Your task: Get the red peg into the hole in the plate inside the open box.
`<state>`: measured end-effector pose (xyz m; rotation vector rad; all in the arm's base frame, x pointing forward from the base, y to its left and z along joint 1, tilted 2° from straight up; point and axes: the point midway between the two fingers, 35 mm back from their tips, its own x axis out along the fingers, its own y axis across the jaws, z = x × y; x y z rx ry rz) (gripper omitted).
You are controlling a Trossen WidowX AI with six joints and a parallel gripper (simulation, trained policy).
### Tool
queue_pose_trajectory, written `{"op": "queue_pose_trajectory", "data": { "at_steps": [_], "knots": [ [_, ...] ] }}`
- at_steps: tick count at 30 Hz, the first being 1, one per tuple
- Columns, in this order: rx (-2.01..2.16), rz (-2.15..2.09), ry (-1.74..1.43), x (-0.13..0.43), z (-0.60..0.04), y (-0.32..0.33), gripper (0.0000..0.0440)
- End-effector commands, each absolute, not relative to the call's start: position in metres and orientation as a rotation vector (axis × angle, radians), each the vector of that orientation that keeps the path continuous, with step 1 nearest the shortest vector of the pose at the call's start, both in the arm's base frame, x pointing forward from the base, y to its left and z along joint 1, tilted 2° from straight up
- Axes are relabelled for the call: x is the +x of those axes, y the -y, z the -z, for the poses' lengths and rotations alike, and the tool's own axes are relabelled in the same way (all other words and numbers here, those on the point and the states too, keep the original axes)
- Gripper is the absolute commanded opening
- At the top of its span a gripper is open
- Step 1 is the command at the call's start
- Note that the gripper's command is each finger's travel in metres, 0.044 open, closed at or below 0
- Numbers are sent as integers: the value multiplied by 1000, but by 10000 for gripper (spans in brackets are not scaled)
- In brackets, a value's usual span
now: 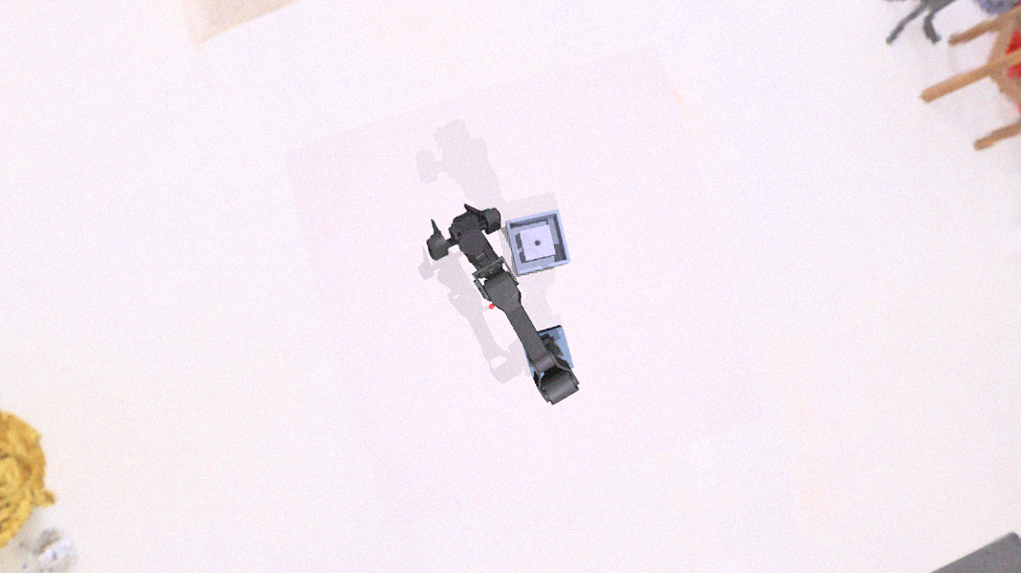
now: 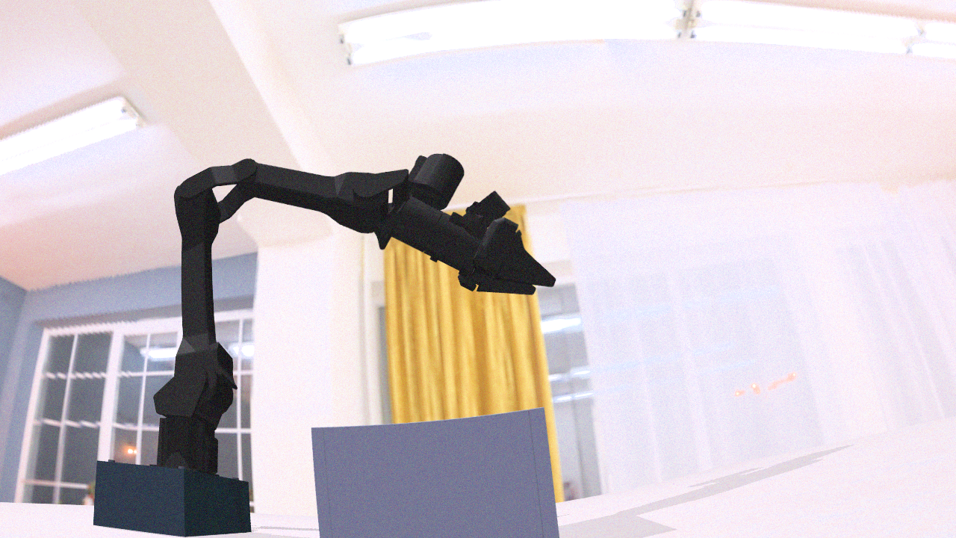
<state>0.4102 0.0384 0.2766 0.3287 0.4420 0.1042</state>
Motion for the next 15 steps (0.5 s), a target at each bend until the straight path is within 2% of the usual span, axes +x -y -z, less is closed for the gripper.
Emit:
{"op": "queue_pose_trajectory", "data": {
  "at_steps": [1,15],
  "knots": [
    [381,-56,-568,392,-248,-51,440],
    [496,154,-974,316,-166,-79,440]
  ]
}}
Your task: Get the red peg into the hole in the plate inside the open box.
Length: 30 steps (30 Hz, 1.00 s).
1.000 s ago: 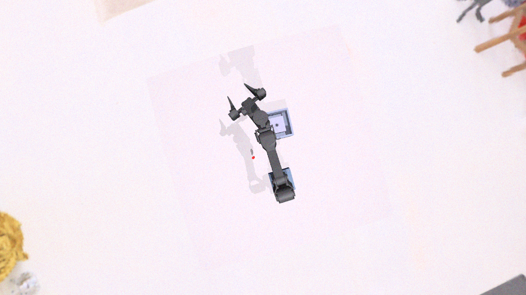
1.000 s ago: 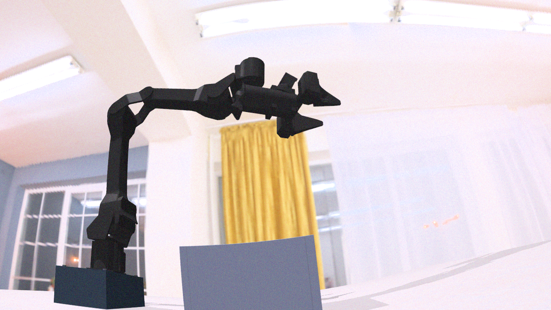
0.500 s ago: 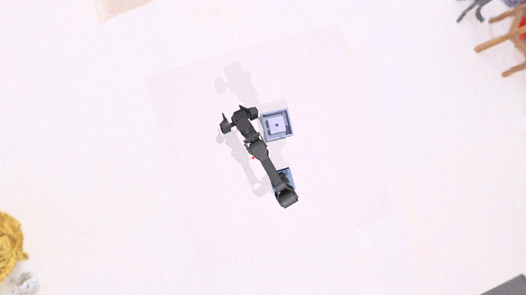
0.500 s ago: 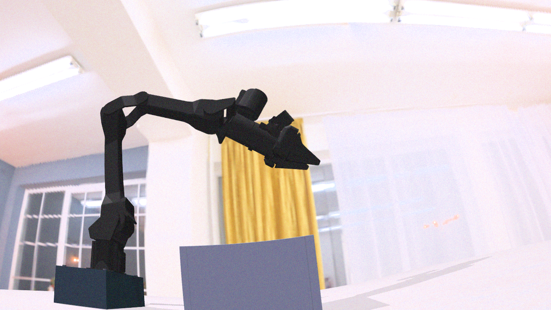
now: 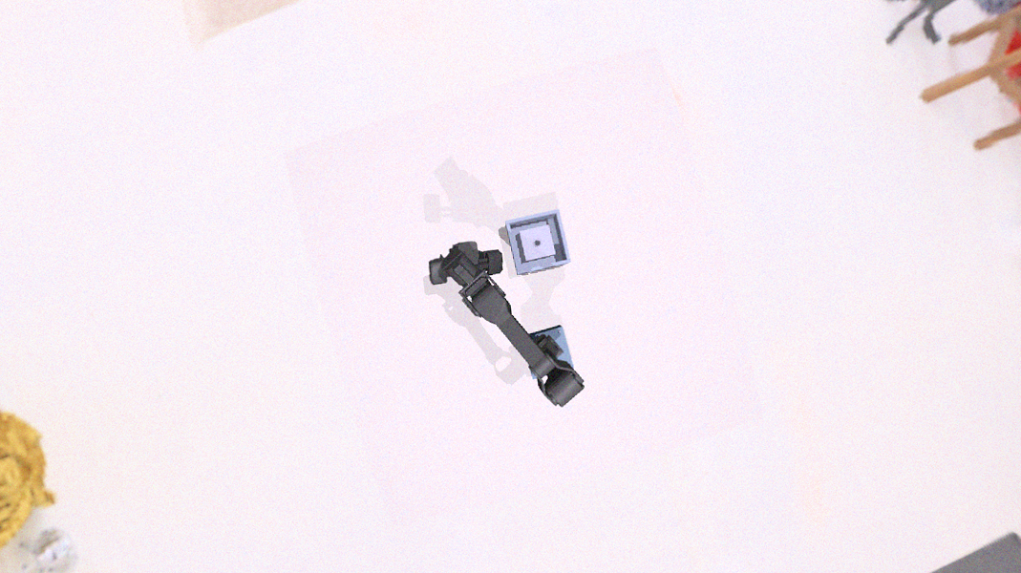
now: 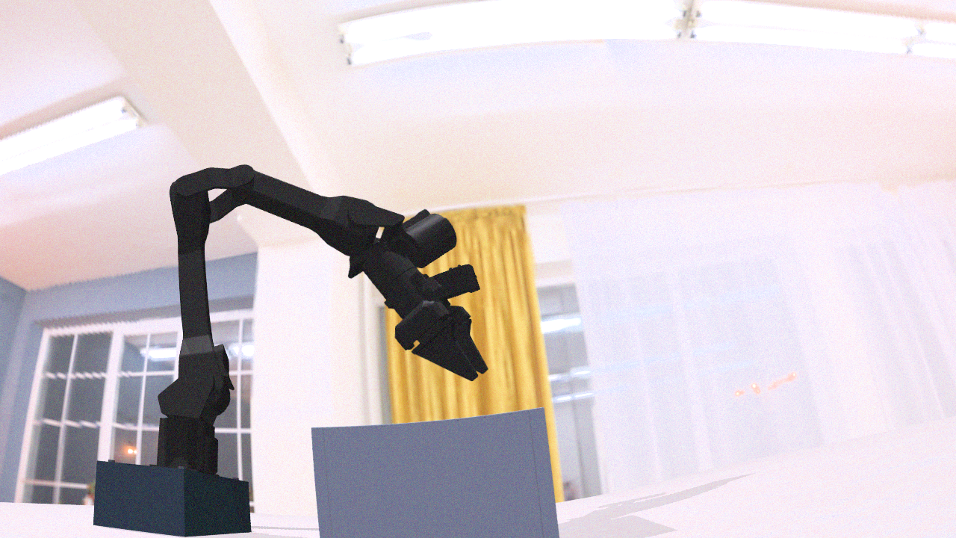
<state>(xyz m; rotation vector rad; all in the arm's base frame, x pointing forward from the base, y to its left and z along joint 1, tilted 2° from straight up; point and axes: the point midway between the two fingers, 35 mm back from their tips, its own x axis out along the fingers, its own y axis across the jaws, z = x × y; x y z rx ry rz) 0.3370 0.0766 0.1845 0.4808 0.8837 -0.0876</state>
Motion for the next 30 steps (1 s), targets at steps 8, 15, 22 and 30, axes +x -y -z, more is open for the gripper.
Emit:
{"op": "queue_pose_trajectory", "data": {
  "at_steps": [8,15,22,30],
  "knots": [
    [524,338,-1177,264,-129,-83,440],
    [537,529,-1307,222,-103,-79,440],
    [556,677,-1359,200,-79,-75,440],
    [599,765,-1346,191,-44,-73,440]
  ]
}}
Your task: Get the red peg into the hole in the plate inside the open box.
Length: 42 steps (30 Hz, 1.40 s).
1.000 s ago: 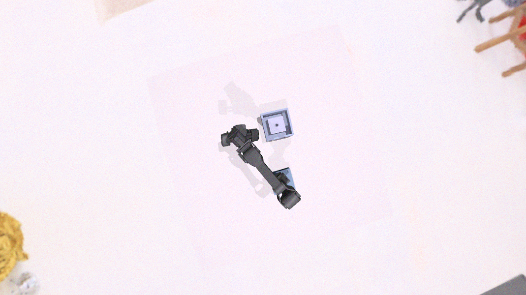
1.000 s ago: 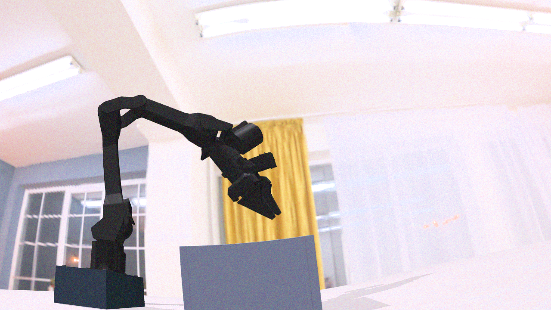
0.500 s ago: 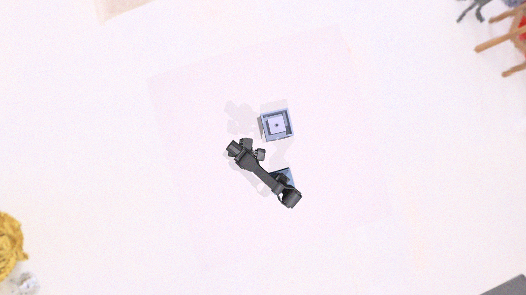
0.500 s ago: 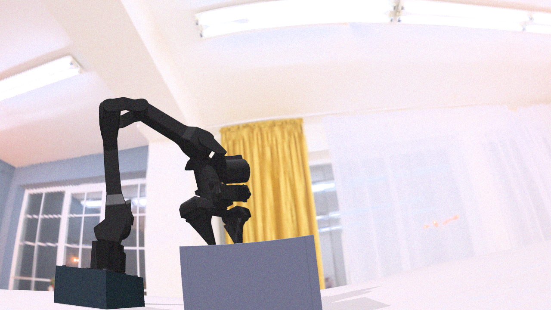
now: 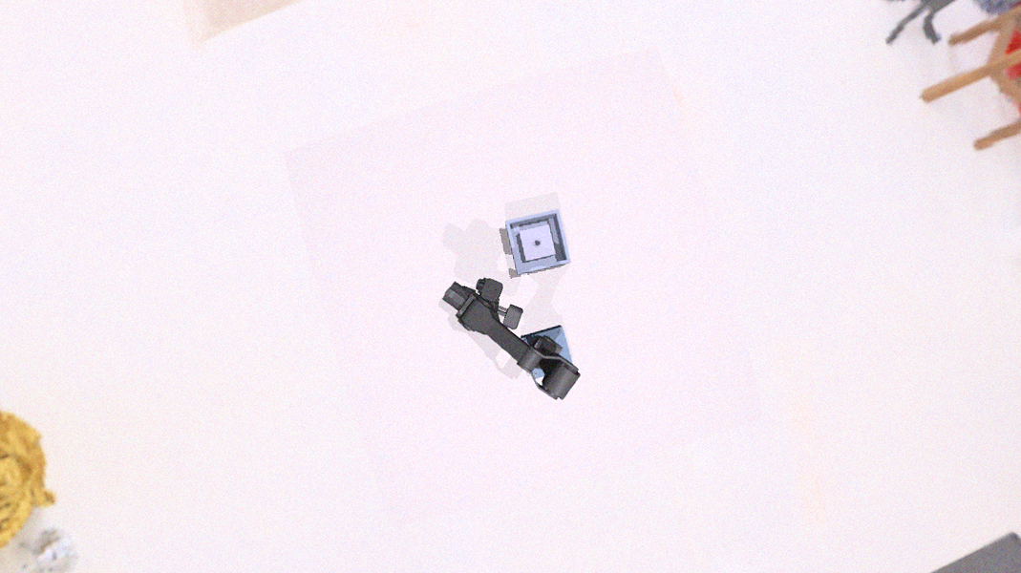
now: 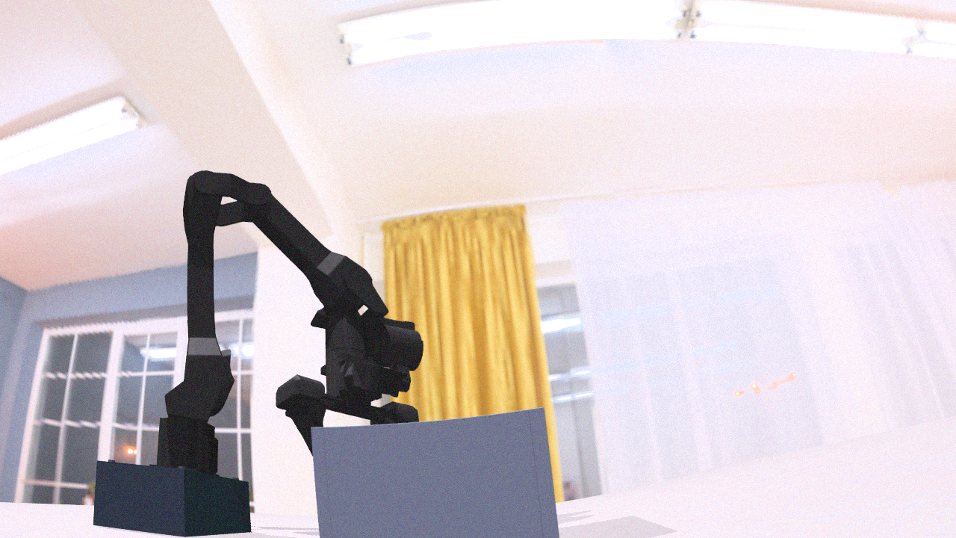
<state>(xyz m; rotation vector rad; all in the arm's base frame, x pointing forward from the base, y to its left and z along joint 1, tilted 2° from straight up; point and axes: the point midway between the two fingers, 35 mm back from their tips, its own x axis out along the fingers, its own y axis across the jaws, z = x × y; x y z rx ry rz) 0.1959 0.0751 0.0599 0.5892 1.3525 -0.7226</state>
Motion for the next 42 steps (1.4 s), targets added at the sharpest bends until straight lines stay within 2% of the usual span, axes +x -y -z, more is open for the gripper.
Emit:
{"op": "queue_pose_trajectory", "data": {
  "at_steps": [1,8,10,14,27,42],
  "knots": [
    [607,770,-1341,190,-39,-73,440],
    [663,791,-1300,189,-11,-74,437],
    [678,798,-1292,188,-5,-74,417],
    [706,825,-1295,183,5,-74,336],
    [742,844,-1387,178,6,-75,0],
    [618,793,-1251,195,-29,-47,0]
  ]
}}
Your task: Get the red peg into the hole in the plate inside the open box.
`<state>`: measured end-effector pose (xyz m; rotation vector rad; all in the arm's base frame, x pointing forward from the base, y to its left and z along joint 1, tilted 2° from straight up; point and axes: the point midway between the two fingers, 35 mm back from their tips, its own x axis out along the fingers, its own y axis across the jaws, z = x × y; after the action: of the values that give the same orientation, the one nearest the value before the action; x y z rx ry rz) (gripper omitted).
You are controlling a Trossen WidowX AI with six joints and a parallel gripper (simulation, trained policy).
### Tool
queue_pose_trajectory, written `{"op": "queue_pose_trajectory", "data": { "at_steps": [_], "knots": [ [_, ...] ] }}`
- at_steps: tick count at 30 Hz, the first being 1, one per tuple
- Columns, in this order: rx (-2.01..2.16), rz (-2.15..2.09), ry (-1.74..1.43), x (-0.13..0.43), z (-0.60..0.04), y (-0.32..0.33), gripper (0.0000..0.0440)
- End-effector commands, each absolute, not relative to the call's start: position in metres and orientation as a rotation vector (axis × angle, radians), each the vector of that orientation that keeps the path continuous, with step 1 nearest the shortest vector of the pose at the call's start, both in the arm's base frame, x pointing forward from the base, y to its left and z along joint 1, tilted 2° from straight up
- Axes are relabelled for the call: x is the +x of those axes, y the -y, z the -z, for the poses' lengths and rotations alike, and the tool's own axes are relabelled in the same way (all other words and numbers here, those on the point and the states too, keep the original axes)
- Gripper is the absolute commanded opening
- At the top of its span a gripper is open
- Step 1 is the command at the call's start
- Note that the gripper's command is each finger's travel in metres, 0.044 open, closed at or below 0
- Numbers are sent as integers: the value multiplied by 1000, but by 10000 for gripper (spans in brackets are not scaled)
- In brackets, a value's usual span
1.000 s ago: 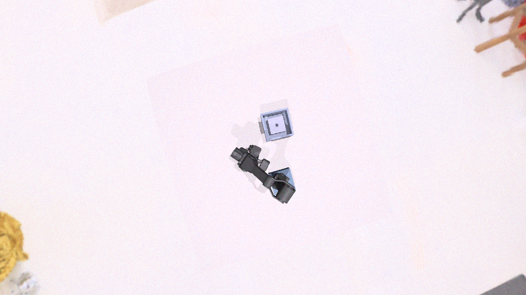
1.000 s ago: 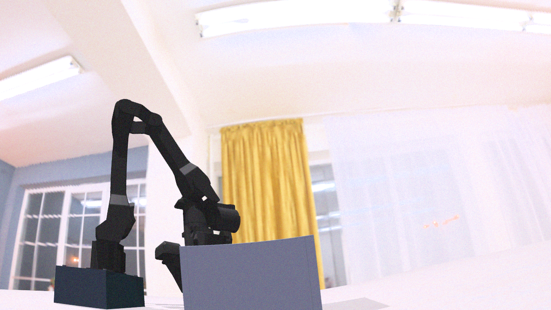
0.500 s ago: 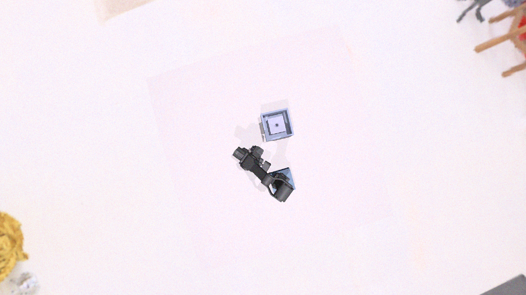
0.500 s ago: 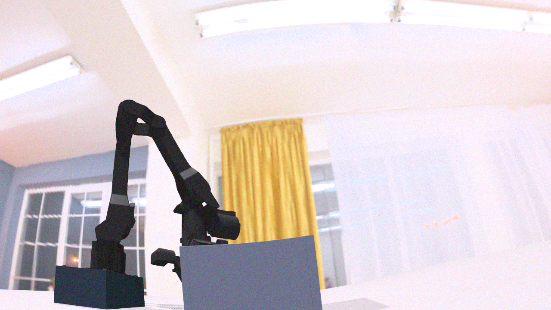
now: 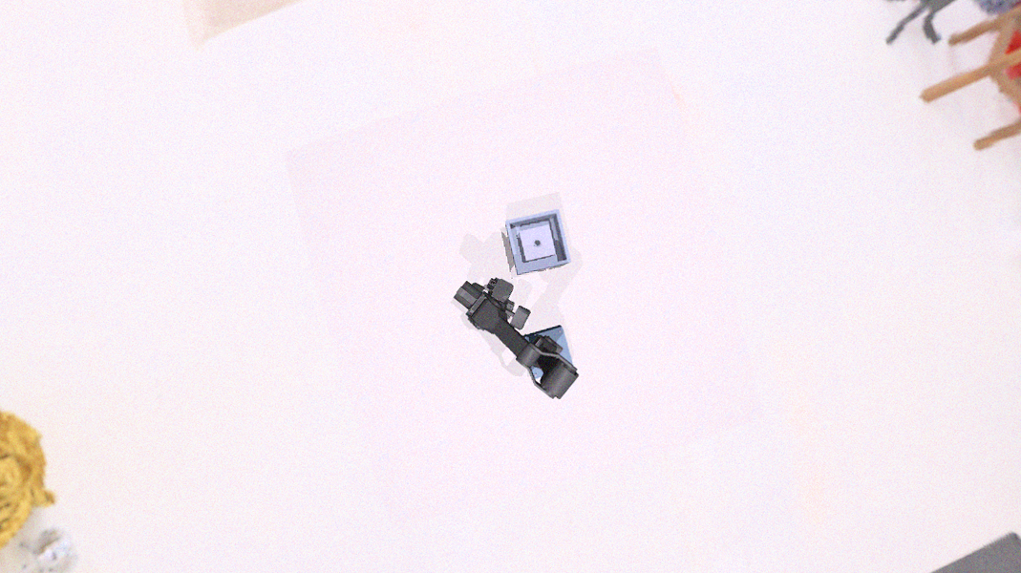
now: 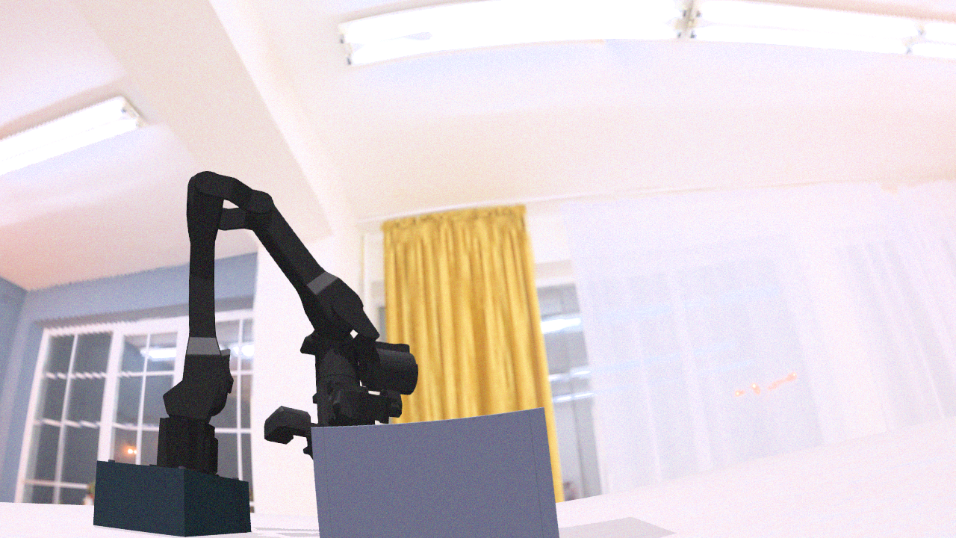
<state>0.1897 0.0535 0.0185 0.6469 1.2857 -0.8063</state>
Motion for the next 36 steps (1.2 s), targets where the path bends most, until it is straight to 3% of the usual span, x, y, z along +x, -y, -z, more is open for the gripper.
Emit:
{"op": "queue_pose_trajectory", "data": {
  "at_steps": [1,36],
  "knots": [
    [610,790,-1243,196,-31,-45,0],
    [527,819,-1099,260,-111,41,0]
  ]
}}
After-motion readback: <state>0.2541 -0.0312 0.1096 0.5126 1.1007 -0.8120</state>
